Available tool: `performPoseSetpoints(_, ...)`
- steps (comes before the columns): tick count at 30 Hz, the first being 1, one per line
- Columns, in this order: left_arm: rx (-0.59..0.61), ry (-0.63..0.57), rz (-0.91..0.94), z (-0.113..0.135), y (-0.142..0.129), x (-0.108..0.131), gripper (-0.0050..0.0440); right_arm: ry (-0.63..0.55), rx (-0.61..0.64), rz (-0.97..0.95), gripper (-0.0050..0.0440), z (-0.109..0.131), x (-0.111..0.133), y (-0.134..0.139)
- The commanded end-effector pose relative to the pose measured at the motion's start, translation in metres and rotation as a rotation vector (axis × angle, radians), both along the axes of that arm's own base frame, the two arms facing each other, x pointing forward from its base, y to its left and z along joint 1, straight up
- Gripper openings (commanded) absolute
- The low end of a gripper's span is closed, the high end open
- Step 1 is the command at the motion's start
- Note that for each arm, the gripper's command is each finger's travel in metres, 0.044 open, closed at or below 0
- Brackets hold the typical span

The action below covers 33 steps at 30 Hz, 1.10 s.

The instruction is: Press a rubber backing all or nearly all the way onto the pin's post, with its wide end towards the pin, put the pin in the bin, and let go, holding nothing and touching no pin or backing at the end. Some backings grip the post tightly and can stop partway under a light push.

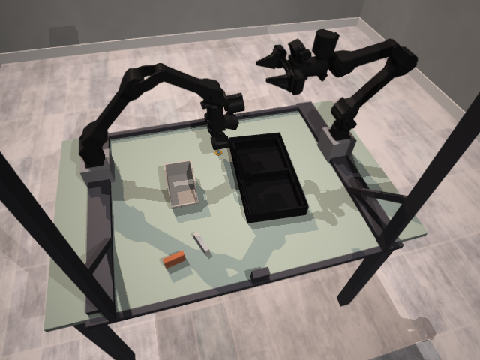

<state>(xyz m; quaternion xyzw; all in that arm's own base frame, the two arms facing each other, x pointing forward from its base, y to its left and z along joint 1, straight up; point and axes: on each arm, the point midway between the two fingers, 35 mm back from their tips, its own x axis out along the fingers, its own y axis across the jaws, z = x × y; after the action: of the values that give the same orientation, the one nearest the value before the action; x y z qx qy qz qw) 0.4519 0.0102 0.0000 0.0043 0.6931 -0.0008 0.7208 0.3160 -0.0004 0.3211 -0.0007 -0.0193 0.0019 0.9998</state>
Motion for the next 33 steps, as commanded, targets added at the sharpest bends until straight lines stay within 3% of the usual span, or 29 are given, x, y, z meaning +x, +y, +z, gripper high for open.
performPoseSetpoints(1,-0.008,0.01,-0.002,-0.007,0.002,0.01,0.013,-0.017,0.003,-0.004,0.044,0.003,-0.001,0.001)
performPoseSetpoints(24,-0.007,0.019,-0.002,-0.033,0.001,0.009,0.013,-0.027,0.001,-0.004,0.044,0.008,-0.001,0.0)
performPoseSetpoints(26,-0.007,0.019,-0.002,-0.033,0.001,0.009,0.009,-0.027,0.001,-0.004,0.044,0.008,-0.001,0.0)
performPoseSetpoints(29,-0.004,0.003,0.0,-0.025,0.001,0.011,0.009,-0.027,0.001,-0.004,0.044,0.008,-0.001,0.0)
performPoseSetpoints(33,-0.004,0.003,0.0,-0.025,0.001,0.011,0.005,-0.027,0.001,-0.004,0.044,0.008,-0.001,0.0)
